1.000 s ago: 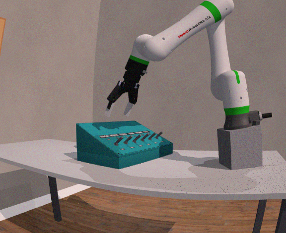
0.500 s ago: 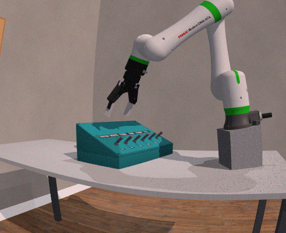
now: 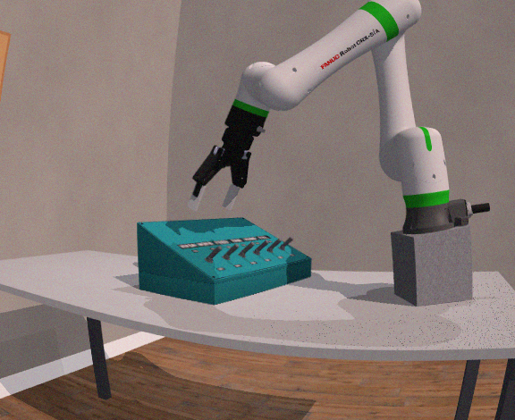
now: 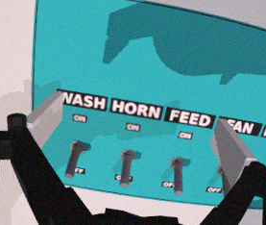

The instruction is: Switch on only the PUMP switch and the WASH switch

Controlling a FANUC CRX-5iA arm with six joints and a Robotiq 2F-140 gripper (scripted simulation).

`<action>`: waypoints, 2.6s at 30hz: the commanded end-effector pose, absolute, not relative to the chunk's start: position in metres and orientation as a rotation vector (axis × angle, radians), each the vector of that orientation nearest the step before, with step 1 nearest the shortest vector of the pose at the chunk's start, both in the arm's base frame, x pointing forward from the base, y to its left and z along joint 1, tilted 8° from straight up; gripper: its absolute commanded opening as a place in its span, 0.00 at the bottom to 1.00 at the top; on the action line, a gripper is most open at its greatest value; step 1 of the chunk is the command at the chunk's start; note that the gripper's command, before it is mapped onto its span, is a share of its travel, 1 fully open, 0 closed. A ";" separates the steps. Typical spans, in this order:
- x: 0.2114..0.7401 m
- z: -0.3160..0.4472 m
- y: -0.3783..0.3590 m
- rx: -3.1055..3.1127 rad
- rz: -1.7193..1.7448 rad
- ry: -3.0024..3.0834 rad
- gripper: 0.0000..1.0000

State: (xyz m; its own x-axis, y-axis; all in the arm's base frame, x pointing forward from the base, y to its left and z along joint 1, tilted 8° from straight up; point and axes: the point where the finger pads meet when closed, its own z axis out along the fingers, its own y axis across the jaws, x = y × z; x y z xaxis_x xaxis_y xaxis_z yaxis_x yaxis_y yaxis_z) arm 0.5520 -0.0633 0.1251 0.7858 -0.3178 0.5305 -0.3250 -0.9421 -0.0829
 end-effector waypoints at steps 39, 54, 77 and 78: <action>0.536 0.121 -0.110 2.956 0.875 -0.532 1.00; 0.529 0.119 -0.131 2.956 0.875 -0.532 1.00; 0.529 0.119 -0.131 2.956 0.875 -0.532 1.00; 0.529 0.119 -0.131 2.956 0.875 -0.532 1.00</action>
